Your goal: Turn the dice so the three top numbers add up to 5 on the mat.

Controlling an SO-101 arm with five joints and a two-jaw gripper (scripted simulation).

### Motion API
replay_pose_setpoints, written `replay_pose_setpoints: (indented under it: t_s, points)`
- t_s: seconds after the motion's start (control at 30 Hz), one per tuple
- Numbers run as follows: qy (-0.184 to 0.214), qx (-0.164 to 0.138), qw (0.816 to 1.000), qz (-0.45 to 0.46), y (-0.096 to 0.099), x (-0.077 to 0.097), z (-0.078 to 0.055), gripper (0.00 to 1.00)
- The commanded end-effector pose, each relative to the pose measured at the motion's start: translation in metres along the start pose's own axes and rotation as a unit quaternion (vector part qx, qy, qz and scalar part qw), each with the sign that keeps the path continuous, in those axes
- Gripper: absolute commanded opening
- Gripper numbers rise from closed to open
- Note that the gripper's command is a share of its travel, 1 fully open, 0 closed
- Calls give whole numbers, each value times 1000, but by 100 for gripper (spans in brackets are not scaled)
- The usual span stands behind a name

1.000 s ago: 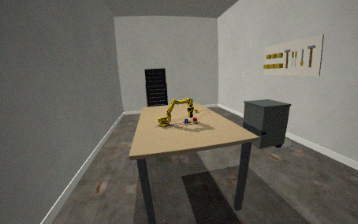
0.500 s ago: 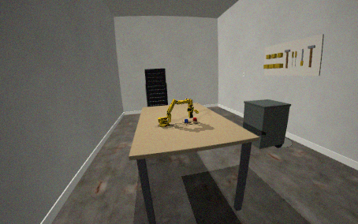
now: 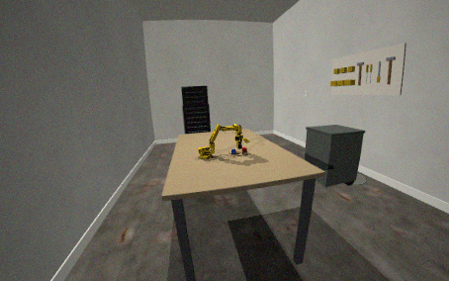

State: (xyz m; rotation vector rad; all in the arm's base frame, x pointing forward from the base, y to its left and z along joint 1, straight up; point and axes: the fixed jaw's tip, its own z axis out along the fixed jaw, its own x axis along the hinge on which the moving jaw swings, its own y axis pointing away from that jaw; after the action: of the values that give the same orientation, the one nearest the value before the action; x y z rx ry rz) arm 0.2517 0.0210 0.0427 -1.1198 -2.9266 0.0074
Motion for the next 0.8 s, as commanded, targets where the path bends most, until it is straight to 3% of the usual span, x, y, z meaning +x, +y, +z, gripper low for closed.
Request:
replay_pose_setpoints:
  t_s: [0.0,0.77]
  points:
    - [-15,-15,1000,1,1,-4,-7,0]
    - [-15,-15,1000,1,2,-5,0,0]
